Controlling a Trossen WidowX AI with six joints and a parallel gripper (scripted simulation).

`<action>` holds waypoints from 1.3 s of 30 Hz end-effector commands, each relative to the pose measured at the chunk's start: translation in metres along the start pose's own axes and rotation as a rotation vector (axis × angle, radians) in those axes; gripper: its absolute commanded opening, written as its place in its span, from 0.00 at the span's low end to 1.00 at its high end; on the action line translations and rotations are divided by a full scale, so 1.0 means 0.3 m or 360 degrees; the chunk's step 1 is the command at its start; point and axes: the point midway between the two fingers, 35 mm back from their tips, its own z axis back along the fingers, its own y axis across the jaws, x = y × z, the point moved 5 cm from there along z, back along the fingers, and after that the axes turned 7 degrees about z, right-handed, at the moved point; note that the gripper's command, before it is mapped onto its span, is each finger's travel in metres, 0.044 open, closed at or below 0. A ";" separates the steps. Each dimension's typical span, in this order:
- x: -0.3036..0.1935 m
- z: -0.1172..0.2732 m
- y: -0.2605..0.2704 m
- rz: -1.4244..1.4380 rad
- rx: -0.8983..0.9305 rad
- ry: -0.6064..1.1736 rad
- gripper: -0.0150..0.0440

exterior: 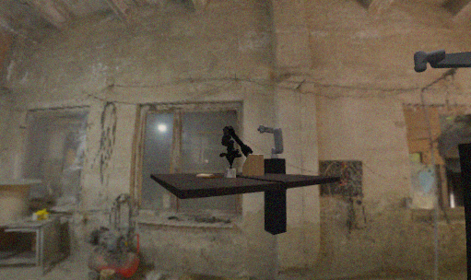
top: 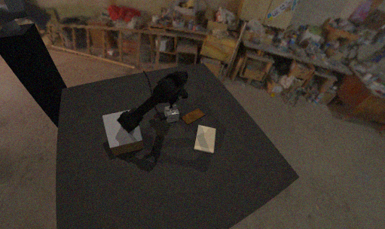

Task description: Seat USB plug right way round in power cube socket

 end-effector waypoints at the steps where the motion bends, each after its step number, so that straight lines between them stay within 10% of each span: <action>1: -0.005 -0.007 -0.001 -0.0003 0.0002 0.0007 0.25; 9: -0.005 -0.007 -0.001 -0.0003 0.0002 0.0007 0.25; 13: 0.000 0.000 0.000 0.0000 0.0000 0.0000 0.42; 39: 0.003 0.026 -0.001 0.0000 -0.0001 -0.0001 0.42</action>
